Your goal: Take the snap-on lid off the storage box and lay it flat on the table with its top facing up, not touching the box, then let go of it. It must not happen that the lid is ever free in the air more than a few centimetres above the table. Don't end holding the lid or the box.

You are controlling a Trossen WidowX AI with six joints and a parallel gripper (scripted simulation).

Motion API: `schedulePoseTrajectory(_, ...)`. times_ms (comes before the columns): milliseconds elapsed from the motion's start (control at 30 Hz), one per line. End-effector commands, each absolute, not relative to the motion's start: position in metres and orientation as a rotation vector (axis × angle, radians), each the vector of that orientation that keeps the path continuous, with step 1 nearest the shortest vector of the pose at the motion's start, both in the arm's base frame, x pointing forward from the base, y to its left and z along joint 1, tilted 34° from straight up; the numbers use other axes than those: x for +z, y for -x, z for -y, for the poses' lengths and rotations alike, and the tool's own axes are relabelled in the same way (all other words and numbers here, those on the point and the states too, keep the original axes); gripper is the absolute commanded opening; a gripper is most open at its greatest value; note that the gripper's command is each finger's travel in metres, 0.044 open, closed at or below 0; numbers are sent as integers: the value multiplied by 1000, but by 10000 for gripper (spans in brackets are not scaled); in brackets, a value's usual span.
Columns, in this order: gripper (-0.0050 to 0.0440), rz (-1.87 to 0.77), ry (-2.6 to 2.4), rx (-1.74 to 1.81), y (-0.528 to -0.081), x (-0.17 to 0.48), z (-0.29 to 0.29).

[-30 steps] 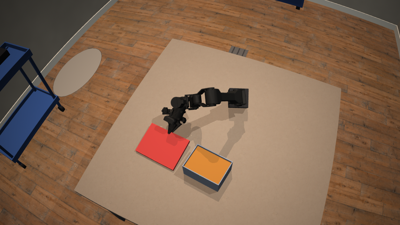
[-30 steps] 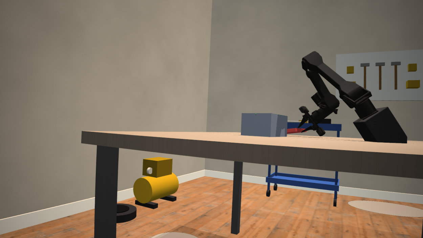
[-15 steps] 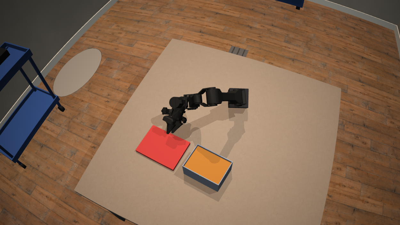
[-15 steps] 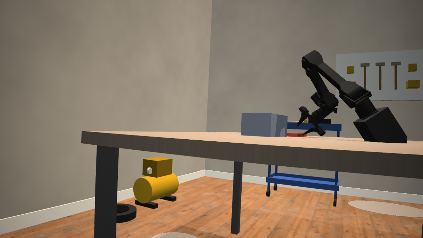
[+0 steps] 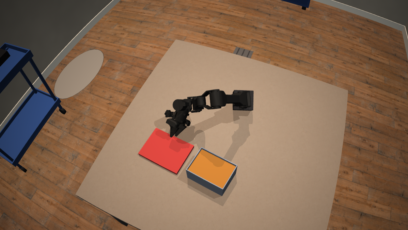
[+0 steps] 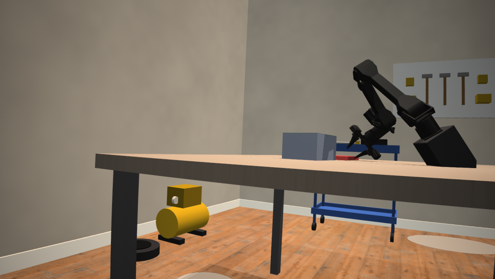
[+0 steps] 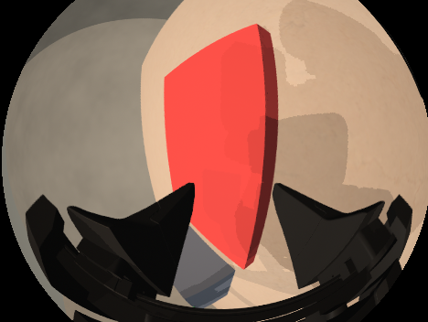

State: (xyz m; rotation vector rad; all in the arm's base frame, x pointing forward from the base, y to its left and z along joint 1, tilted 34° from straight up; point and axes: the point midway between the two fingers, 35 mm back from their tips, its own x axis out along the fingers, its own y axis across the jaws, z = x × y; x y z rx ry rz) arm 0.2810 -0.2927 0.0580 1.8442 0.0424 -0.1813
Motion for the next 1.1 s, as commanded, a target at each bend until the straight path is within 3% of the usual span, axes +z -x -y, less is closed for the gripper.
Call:
schedulePoseTrajectory(0,275,-41,-1846,-183,-280,57,293)
schedulePoseTrajectory(1067,275,-42,-1844,-181,-227,26,278)
